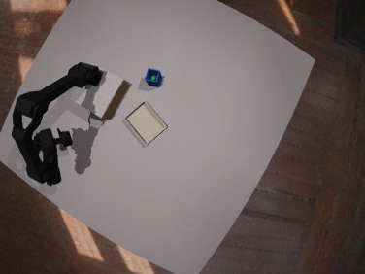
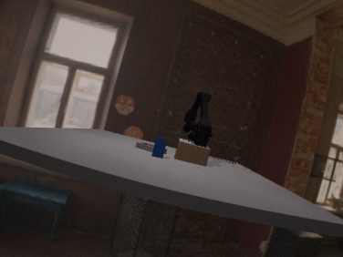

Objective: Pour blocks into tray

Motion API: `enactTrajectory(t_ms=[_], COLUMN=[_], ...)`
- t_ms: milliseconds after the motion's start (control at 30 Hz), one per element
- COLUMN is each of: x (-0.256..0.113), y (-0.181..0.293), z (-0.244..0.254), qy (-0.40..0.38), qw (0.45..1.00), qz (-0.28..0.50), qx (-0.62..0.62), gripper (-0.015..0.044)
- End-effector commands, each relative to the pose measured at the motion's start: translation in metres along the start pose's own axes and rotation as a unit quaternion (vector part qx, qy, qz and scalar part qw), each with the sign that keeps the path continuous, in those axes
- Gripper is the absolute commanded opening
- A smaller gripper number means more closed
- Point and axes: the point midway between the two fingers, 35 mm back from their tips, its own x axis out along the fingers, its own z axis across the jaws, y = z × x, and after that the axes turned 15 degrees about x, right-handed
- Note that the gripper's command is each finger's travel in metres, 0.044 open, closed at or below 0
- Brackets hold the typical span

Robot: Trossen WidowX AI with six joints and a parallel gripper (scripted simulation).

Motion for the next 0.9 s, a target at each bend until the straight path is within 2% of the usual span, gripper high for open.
enactTrajectory(t_ms=[0, 33, 433, 867], x=[-0.001, -0.002, -0.068, -0.129], y=[0.0, 0.0, -0.014, -0.055], z=[0.0, -0.001, -0.043, -0.106], qy=[0.0, -0.001, -0.058, -0.154], qw=[1.0, 1.0, 0.974, 0.873], qz=[0.001, 0.004, 0.125, 0.258], qx=[-0.001, -0.005, -0.177, -0.384], gripper=[0.0426, 0.044, 0.044, 0.044])
